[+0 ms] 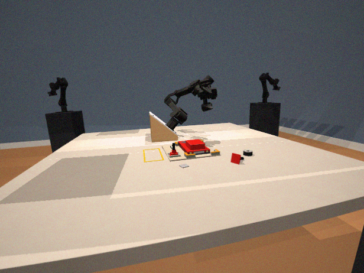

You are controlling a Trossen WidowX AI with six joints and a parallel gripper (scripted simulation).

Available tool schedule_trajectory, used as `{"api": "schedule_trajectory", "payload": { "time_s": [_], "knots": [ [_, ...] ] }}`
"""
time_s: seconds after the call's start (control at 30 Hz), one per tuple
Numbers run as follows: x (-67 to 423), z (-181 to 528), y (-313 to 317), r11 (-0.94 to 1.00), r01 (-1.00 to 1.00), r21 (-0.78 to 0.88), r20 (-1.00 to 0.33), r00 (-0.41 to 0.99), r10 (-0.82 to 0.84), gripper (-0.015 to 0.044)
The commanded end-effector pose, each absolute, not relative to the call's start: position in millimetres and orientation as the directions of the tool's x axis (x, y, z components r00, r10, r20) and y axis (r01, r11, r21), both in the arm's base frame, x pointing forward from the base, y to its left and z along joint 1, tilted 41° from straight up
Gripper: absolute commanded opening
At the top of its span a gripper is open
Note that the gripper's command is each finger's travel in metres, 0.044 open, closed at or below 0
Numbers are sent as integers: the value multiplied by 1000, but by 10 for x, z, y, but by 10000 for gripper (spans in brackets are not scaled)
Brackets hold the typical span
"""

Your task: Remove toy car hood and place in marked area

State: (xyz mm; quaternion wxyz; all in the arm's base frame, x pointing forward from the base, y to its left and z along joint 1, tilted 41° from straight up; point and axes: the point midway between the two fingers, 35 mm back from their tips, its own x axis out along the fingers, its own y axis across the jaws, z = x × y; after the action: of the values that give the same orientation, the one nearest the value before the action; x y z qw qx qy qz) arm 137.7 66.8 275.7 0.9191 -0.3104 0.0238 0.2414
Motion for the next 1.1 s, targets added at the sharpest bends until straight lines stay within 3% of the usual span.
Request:
{"api": "schedule_trajectory", "payload": {
  "time_s": [0.0,0.3,0.63,1.07],
  "knots": [
    [1385,2755,671,691,-461,-557,-199,882,428,440],
    [1791,2599,754,712,-566,-417,-446,809,382,440],
    [2198,2326,837,733,-662,-157,-700,598,391,440],
    [2734,1799,777,791,-548,272,-851,248,464,440]
  ]
}}
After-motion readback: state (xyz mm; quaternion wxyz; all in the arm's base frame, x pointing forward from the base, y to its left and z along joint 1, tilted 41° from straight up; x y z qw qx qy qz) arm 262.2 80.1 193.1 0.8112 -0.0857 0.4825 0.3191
